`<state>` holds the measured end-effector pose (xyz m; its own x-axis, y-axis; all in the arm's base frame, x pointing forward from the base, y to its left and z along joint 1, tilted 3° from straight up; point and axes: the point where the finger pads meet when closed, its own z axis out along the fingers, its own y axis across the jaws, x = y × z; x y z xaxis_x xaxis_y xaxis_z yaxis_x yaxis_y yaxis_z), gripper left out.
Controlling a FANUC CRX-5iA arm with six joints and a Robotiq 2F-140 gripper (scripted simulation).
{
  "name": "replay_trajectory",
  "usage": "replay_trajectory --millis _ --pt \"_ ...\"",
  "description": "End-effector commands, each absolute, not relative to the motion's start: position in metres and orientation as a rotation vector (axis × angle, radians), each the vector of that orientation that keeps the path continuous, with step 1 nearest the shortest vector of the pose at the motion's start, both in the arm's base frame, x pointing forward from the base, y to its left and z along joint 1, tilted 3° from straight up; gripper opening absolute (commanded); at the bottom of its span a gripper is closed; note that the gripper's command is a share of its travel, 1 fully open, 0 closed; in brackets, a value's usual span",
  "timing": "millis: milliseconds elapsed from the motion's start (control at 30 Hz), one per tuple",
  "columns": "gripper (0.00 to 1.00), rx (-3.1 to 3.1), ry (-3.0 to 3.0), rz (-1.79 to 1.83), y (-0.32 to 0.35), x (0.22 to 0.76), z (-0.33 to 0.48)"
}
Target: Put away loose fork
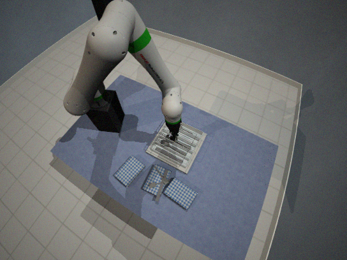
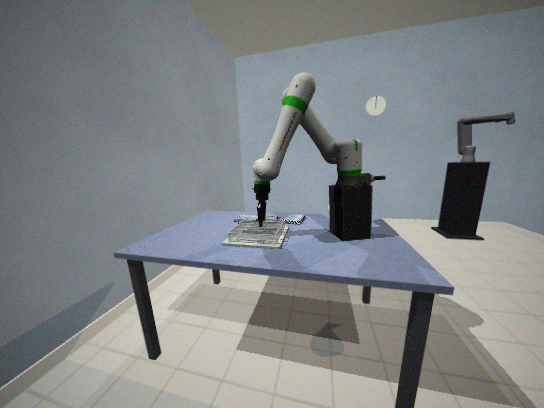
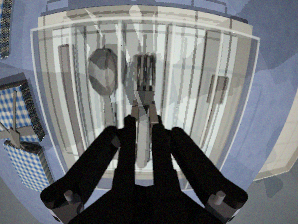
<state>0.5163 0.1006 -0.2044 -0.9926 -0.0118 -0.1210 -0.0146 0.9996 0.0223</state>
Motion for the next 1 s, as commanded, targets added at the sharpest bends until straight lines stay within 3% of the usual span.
replay_trajectory --millis 0,100,133,967 --pt "0.02 -0.02 3.021 0.035 0.1004 0.516 -0.2046" --pt "0.02 -0.02 3.021 0.035 0.1004 0.516 -0.2046" --pt "0.14 -0.02 3.021 0.035 0.1004 0.516 -0.2046" --pt "0.14 -0.02 3.021 0.035 0.1004 0.516 -0.2046"
